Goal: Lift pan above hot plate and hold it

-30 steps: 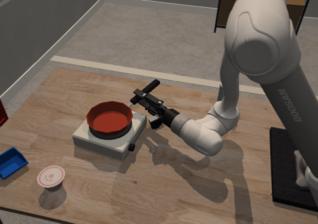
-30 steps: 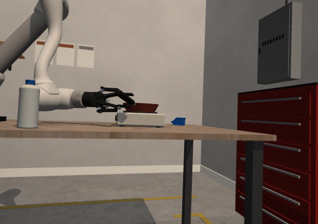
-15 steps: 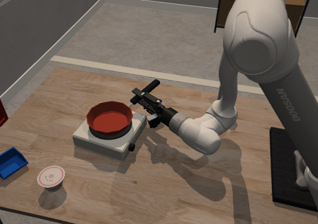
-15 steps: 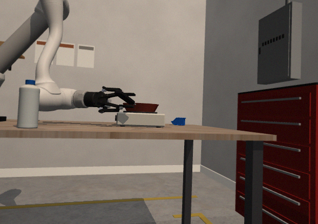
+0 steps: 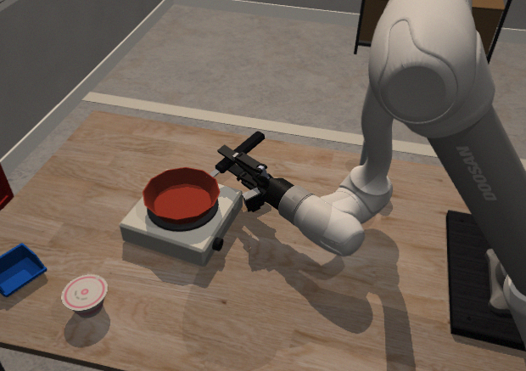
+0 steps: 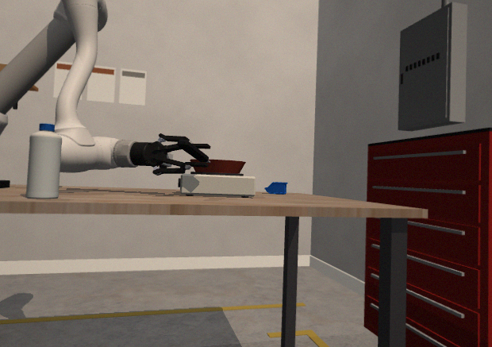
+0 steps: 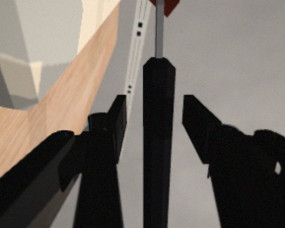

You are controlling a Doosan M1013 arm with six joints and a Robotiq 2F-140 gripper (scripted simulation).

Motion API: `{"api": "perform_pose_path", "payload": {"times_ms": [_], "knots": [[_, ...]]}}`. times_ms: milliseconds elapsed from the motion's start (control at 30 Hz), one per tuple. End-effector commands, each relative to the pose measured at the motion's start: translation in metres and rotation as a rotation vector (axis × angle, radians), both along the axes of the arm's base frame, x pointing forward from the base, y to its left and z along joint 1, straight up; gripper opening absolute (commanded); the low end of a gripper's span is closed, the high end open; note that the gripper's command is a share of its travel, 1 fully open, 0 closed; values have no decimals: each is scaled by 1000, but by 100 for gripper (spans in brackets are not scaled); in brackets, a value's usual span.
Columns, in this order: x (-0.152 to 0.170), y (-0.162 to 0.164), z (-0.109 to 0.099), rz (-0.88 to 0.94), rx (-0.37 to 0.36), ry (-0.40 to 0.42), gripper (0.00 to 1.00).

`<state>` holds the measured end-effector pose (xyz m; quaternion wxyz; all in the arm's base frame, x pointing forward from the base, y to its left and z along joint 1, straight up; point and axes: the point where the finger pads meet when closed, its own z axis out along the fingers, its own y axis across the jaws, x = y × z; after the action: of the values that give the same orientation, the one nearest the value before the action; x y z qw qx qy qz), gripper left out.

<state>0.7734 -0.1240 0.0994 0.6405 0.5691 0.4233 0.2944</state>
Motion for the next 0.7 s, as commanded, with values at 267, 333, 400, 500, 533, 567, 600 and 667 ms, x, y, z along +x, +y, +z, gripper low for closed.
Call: {"api": "perform_pose_path", "payload": {"times_ms": [267, 333, 400, 500, 533, 567, 600, 667], "knots": [[5, 0, 0, 3, 0, 1, 41], [5, 0, 0, 3, 0, 1, 41], [5, 0, 0, 3, 0, 1, 10], [5, 0, 0, 3, 0, 1, 10], [5, 0, 0, 3, 0, 1, 10], [5, 0, 0, 3, 0, 1, 10], [5, 0, 0, 3, 0, 1, 10], [5, 0, 0, 3, 0, 1, 10]]}}
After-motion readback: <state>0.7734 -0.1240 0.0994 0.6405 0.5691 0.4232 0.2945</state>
